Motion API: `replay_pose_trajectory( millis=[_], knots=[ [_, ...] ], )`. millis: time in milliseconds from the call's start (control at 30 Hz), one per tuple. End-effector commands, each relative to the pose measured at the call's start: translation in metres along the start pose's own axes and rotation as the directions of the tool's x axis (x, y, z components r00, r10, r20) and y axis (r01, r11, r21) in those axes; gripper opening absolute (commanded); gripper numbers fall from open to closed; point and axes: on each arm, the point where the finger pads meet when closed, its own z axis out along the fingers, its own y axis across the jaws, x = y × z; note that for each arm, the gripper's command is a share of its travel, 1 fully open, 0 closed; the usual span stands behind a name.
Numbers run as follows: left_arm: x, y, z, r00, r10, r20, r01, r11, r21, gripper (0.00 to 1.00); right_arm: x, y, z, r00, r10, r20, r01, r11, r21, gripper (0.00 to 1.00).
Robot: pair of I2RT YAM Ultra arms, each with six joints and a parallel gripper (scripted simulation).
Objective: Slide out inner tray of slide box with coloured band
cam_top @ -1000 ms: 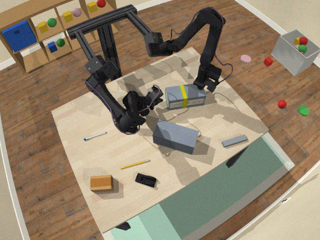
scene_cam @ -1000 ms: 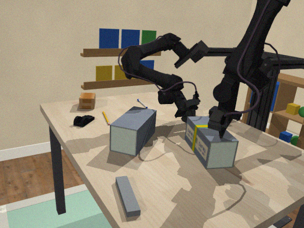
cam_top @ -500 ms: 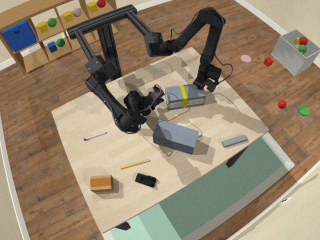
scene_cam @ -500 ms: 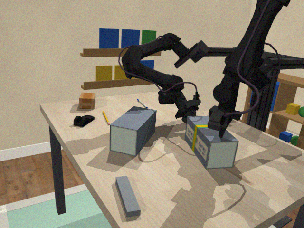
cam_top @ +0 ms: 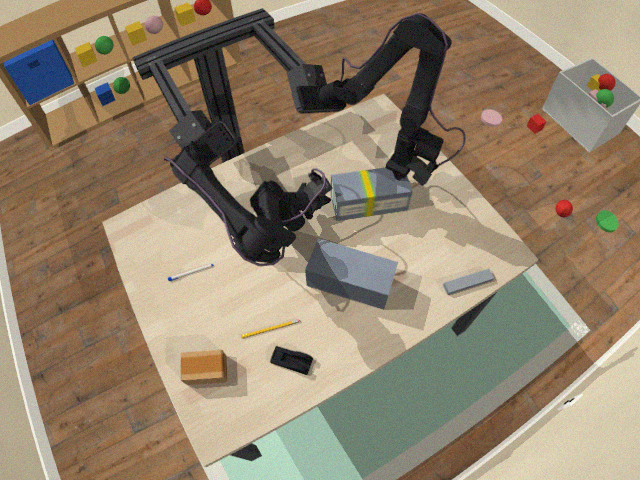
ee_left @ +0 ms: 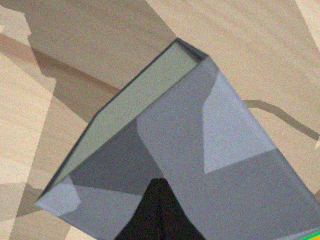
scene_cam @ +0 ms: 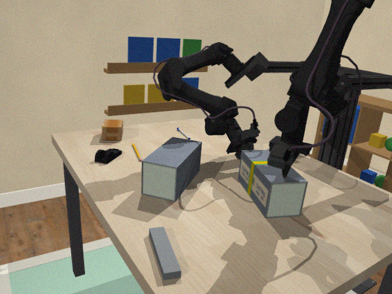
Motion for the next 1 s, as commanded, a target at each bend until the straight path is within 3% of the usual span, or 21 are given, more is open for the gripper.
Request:
replay_pose_trajectory(
  millis=[0,567,633,700,967],
  knots=[
    [0.049,-0.011,0.011,0.987,0.046,-0.152,-0.038,0.998,0.053,0.01,-0.012,0.002,0.005,1.0,-0.008,0.029,0.009,1.0,-0.015,0.01],
    [0.049,-0.011,0.011,0.987,0.046,-0.152,-0.038,0.998,0.053,0.01,-0.016,0.006,0.015,1.0,-0.005,0.026,0.006,1.0,-0.025,0.01],
    [0.049,-0.011,0.011,0.987,0.046,-0.152,-0.038,0.998,0.053,0.01,-0.018,0.003,0.011,0.999,-0.012,0.031,0.012,1.0,-0.021,0.01],
    [0.049,-0.011,0.011,0.987,0.046,-0.152,-0.038,0.998,0.053,0.01,-0.027,-0.028,0.013,0.997,-0.045,0.059,0.041,0.997,0.058,0.01],
    [0.049,-0.011,0.011,0.987,0.046,-0.152,-0.038,0.998,0.053,0.01,-0.033,-0.039,0.015,0.995,-0.059,0.081,0.051,0.995,0.091,0.01]
  ],
)
